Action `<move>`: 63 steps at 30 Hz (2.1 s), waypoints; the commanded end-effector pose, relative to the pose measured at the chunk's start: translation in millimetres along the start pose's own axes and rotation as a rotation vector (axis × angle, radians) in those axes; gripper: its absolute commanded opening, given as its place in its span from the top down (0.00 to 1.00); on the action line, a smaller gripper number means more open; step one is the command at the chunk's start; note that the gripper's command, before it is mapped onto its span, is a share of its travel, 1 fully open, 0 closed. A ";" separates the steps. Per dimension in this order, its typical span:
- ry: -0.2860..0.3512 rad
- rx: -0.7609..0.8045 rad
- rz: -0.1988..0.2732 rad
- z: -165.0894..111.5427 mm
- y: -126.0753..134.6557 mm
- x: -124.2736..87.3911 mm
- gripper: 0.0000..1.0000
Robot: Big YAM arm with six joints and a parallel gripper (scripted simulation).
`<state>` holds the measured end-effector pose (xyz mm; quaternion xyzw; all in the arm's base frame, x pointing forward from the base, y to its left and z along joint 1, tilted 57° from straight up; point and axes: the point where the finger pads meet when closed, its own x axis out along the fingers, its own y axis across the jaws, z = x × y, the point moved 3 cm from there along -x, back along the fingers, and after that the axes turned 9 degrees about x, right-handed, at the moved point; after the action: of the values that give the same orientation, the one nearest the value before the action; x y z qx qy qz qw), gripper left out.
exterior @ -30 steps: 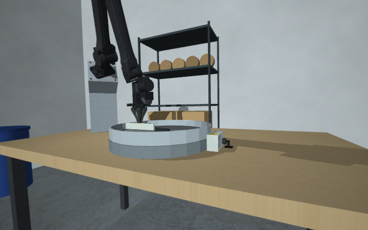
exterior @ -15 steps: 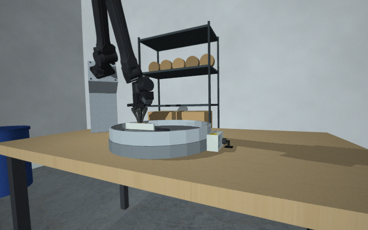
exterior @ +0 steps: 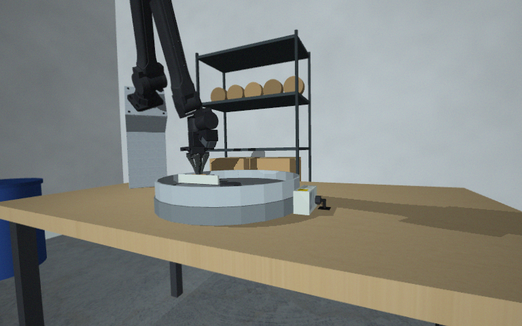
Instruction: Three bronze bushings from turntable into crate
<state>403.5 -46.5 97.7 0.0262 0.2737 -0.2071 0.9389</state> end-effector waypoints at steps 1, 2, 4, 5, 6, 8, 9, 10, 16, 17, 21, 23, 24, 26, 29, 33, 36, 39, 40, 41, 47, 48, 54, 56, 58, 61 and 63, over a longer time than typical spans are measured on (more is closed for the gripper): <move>0.026 -0.010 -0.017 -6.3 -4.8 12.9 0.88; 0.026 -0.010 -0.017 -6.3 -4.8 12.9 0.88; 0.026 -0.010 -0.017 -6.3 -4.8 12.9 0.88; 0.026 -0.010 -0.017 -6.3 -4.8 12.9 0.88; 0.026 -0.010 -0.017 -6.3 -4.8 12.9 0.88; 0.026 -0.010 -0.017 -6.3 -4.8 12.9 0.88; 0.026 -0.010 -0.017 -6.3 -4.8 12.9 0.88; 0.026 -0.010 -0.017 -6.3 -4.8 12.9 0.88; 0.026 -0.010 -0.017 -6.3 -4.8 12.9 0.88; 0.026 -0.010 -0.017 -6.3 -4.8 12.9 0.88; 0.021 -0.009 -0.016 -5.2 -4.7 15.0 0.88; 0.021 -0.009 -0.016 -5.3 -4.7 17.0 0.88; 0.021 -0.009 -0.016 -5.3 -4.8 17.7 0.88; 0.021 -0.009 -0.016 -5.4 -4.8 18.1 0.88; 0.027 -0.011 -0.017 -6.8 -5.0 18.1 0.88; 0.027 -0.010 -0.017 -6.8 -5.0 18.1 0.88; 0.027 -0.010 -0.017 -6.8 -5.0 18.1 0.88; 0.027 -0.010 -0.017 -6.8 -5.0 18.1 0.88; 0.027 -0.010 -0.017 -6.8 -5.0 18.1 0.88; 0.027 -0.010 -0.017 -6.8 -5.0 18.1 0.88; 0.027 -0.010 -0.017 -6.8 -5.0 18.1 0.88; 0.027 -0.010 -0.017 -6.8 -5.0 18.1 0.88; 0.027 -0.010 -0.017 -6.8 -5.0 18.1 0.88; 0.027 -0.010 -0.017 -6.8 -5.0 18.1 0.88; 0.027 -0.010 -0.017 -6.8 -5.0 18.1 0.88; 0.027 -0.010 -0.017 -6.8 -5.0 18.1 1.00; 0.026 -0.009 -0.023 -6.6 -5.8 18.1 1.00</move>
<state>405.0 -44.7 97.6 0.0259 0.2706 -0.2019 0.9409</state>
